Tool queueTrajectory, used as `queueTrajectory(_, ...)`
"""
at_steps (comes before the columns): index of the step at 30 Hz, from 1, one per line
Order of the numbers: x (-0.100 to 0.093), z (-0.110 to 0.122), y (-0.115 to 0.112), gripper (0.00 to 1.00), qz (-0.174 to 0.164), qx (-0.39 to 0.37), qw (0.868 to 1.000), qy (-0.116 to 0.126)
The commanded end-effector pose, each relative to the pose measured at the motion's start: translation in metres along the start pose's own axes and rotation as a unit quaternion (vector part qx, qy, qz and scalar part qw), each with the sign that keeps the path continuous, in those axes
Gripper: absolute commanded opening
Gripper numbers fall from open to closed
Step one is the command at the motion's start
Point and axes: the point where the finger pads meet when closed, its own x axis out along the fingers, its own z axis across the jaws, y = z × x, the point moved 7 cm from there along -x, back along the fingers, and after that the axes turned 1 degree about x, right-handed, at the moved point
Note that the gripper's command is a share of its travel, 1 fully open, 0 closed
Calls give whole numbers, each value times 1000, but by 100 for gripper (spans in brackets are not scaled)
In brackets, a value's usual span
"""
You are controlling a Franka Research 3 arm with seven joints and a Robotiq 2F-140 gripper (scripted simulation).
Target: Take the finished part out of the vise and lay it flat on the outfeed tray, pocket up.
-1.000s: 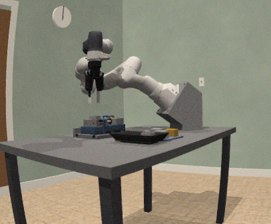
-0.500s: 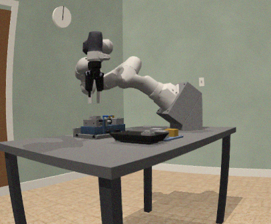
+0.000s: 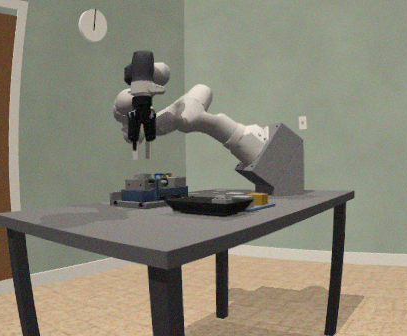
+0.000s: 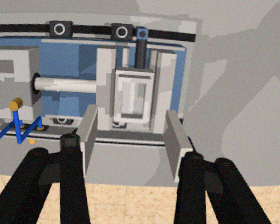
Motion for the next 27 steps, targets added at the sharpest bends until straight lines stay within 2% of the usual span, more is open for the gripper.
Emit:
queueTrajectory(1, 6, 1, 0, 40, 1, -4, 1000, -3)
queueTrajectory(10, 24, 1, 0, 40, 1, -4, 1000, -3)
queueTrajectory(27, 43, 1, 0, 40, 1, -4, 1000, -3)
